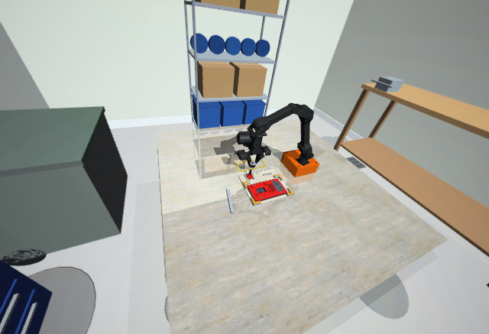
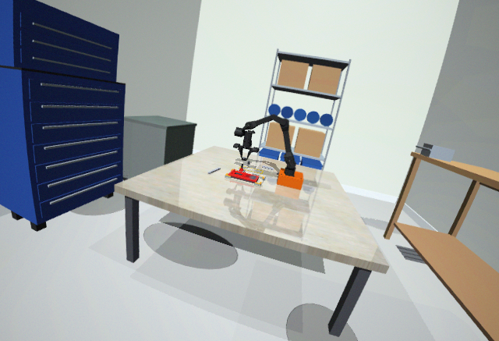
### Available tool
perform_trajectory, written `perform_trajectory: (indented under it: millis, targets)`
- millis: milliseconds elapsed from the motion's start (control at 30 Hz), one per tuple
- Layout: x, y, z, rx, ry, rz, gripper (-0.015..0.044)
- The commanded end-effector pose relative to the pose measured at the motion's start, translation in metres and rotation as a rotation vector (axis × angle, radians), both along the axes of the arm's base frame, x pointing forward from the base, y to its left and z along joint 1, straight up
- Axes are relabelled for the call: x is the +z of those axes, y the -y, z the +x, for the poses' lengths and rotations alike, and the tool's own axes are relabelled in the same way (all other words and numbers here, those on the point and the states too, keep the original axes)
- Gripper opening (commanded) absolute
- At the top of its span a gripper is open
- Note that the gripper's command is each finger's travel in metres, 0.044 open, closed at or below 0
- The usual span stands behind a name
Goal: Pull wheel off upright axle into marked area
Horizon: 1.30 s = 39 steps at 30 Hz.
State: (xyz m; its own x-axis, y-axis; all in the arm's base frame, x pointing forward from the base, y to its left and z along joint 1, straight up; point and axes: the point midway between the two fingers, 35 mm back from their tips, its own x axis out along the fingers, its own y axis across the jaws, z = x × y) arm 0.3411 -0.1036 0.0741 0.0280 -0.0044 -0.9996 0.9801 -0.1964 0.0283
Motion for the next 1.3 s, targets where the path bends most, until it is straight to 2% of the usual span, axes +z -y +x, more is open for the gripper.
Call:
perform_trajectory:
  millis: [0, 767, 1267]
  targets:
    - [0.000, 0.013, -0.008, -0.005, 0.000, 0.000, 0.0000]
    - [0.005, 0.086, -0.069, -0.002, 0.002, -0.008, 0.0000]
    - [-0.027, 0.089, -0.069, -0.002, 0.002, -0.008, 0.0000]
